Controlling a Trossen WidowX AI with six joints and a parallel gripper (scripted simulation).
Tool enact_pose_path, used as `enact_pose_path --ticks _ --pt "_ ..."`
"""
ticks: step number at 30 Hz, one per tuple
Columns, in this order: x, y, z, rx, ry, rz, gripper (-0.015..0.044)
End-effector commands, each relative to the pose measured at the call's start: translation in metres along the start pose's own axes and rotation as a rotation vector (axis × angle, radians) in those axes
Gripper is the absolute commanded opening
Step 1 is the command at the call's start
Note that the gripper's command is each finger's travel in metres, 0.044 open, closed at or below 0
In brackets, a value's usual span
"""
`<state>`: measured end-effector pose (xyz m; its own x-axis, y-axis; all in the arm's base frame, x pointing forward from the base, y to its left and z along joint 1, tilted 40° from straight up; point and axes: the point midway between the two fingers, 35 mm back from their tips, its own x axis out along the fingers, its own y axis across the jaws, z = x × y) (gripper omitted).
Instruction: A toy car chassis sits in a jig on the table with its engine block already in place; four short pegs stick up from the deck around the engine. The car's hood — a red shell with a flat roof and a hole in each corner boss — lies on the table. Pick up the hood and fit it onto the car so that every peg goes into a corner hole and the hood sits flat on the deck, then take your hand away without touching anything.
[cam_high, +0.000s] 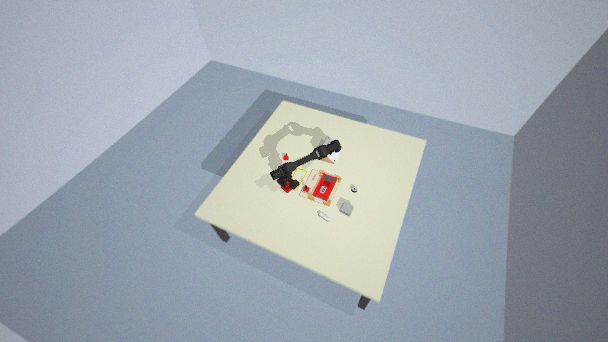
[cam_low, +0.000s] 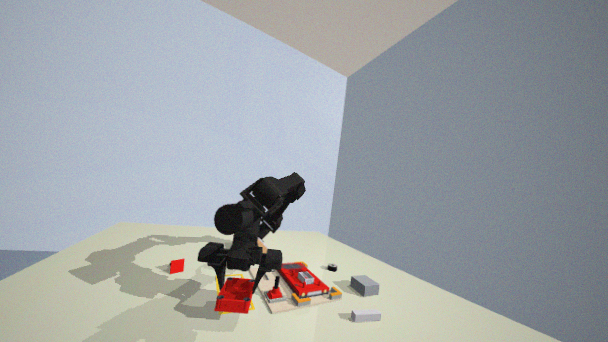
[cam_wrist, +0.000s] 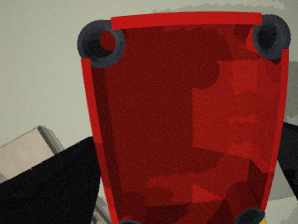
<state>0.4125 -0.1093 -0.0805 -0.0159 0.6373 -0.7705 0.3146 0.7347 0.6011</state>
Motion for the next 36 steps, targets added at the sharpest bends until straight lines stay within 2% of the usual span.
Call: enact_pose_path --ticks 1,16,36 --pt "-0.014 0.000 0.001 -0.006 -0.007 -0.005 0.0000" --pt "-0.045 0.000 0.001 -0.006 -0.007 -0.006 0.0000" --pt "-0.044 -0.004 -0.023 -0.003 -0.006 -0.005 0.0000"
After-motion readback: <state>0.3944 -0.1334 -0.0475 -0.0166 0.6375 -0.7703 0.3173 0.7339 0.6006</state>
